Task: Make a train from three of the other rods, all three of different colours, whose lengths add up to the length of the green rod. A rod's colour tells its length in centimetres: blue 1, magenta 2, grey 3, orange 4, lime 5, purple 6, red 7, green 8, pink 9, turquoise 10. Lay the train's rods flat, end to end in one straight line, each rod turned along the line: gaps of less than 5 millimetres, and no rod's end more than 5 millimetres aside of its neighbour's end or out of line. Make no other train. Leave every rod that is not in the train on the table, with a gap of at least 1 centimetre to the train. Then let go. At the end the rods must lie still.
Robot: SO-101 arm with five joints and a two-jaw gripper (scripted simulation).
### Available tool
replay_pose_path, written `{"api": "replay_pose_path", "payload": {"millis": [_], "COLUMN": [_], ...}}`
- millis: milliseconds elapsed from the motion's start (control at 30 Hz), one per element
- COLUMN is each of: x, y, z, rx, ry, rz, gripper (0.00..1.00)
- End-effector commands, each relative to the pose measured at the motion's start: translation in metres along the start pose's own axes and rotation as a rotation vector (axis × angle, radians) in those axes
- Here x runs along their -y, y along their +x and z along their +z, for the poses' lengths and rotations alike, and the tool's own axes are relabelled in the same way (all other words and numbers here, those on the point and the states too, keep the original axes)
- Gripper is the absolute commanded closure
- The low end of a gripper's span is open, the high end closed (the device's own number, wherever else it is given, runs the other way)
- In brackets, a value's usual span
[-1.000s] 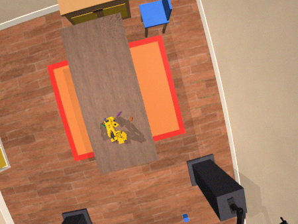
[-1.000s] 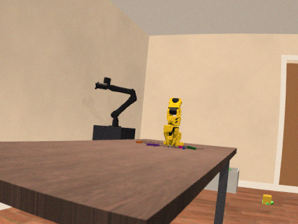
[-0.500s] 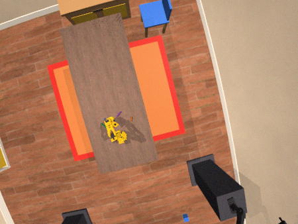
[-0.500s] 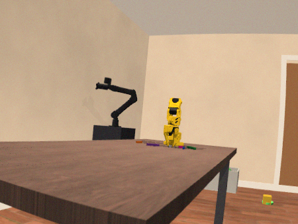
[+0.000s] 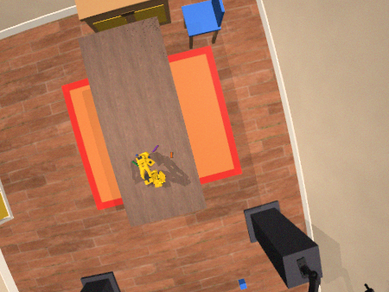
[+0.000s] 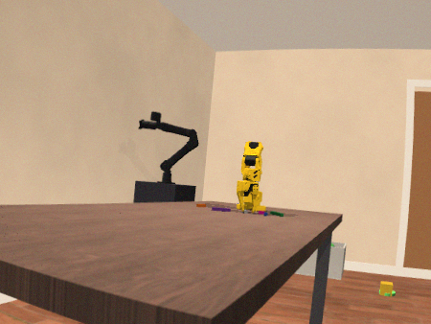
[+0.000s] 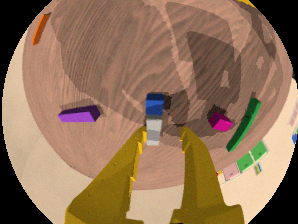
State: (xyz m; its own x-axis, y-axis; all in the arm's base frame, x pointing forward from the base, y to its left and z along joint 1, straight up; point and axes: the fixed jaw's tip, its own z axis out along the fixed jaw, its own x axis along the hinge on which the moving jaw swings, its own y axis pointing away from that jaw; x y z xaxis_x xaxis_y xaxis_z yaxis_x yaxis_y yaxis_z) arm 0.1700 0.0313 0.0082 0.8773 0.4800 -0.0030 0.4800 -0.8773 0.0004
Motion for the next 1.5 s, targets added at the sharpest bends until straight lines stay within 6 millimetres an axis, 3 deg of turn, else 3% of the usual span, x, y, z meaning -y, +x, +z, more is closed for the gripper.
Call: {"api": "replay_pose_path", "payload": {"millis": [0,300,667,933,1467], "x": [-0.001,-0.002,-0.001,-0.001,-0.001], "y": [0.009,0.01,0.009,0.007,0.007], "z": [-0.008,-0.014,-0.045,-0.057,-0.058], "rx": [-0.059,-0.059,-0.059,-0.059,-0.059], "ry": [-0.015,-0.015,-0.015,-0.015,-0.015], "rz": [0.0,0.0,0.0,0.0,0.0], "gripper": [0.83,0.83,0.83,0.83,0.83]}}
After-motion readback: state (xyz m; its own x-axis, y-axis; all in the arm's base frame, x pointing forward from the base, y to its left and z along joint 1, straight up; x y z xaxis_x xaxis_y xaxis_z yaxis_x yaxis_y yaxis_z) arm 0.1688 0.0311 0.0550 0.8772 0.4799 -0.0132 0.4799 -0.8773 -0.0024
